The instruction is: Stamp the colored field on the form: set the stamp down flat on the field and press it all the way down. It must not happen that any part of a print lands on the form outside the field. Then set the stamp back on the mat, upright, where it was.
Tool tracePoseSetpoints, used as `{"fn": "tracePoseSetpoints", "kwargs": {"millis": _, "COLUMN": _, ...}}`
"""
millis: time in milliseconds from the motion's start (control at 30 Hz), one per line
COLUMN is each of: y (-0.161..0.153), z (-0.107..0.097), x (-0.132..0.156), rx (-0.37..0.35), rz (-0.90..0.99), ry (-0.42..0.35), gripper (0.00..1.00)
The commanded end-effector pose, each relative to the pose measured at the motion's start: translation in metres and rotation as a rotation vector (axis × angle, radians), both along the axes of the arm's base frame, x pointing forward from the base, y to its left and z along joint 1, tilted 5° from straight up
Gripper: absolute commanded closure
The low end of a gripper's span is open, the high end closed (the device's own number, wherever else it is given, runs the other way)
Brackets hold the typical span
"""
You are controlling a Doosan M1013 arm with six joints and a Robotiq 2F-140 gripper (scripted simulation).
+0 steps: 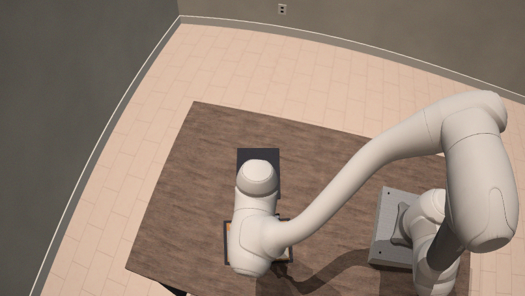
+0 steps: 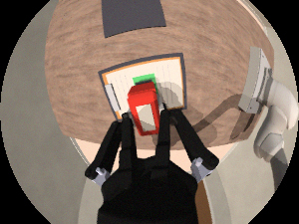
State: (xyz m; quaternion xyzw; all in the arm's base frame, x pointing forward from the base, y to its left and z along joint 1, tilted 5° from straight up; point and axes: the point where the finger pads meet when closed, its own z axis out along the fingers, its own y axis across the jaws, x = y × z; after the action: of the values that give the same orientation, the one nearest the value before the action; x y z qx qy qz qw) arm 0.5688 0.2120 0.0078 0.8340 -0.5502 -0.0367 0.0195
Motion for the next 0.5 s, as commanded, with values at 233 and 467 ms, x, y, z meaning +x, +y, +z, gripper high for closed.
{"fn": "tracePoseSetpoints", "kwargs": {"millis": 233, "y": 0.0, "z": -0.01, "x": -0.001, "rx": 0.0, "rz": 0.0, "ry": 0.0, "gripper": 0.84}}
{"fn": "tracePoseSetpoints", "kwargs": {"millis": 467, "y": 0.0, "z": -0.027, "x": -0.002, "rx": 0.0, "rz": 0.0, "ry": 0.0, "gripper": 0.84}}
